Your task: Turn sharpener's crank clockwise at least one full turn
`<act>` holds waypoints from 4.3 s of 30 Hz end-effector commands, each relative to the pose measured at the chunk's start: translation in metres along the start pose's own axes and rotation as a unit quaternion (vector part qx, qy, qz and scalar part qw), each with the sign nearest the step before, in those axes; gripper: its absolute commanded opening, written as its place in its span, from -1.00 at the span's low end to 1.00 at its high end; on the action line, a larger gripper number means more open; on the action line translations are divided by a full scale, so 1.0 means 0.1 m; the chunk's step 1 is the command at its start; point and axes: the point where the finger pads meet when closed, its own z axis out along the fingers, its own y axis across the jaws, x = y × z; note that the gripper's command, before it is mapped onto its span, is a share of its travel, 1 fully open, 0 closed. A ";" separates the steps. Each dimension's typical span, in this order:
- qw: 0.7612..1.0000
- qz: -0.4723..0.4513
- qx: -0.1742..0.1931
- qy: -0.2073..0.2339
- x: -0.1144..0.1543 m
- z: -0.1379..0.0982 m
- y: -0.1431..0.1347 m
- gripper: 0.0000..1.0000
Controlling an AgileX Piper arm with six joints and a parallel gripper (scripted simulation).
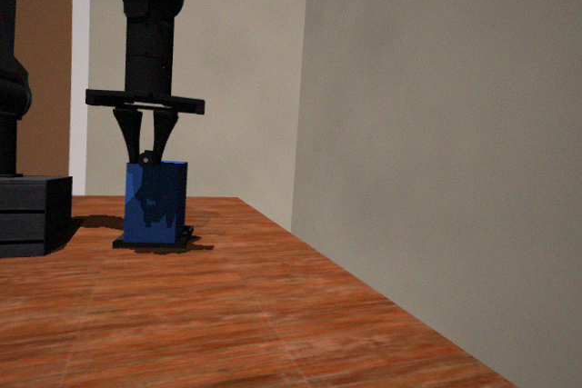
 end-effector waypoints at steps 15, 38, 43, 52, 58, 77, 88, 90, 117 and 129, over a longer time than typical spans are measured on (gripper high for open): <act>1.000 0.001 -0.002 0.000 0.00 0.00 0.06 -0.60; 1.000 0.001 -0.002 0.000 0.00 0.00 0.06 0.37; 1.000 0.001 -0.002 0.000 0.00 0.00 0.06 0.37; 1.000 0.001 -0.004 -0.001 -0.01 -0.12 0.06 0.37; 1.000 0.001 -0.003 -0.001 -0.01 -0.28 0.06 0.37; 1.000 0.001 -0.002 0.000 0.00 -0.60 0.05 0.37; 1.000 0.001 -0.002 0.000 0.00 -0.60 0.05 0.37; 1.000 0.001 -0.002 0.000 0.00 -0.60 0.05 0.37; 1.000 0.001 -0.002 0.000 0.00 -0.60 0.05 0.37; 1.000 0.001 -0.002 0.000 0.00 -0.60 0.05 0.37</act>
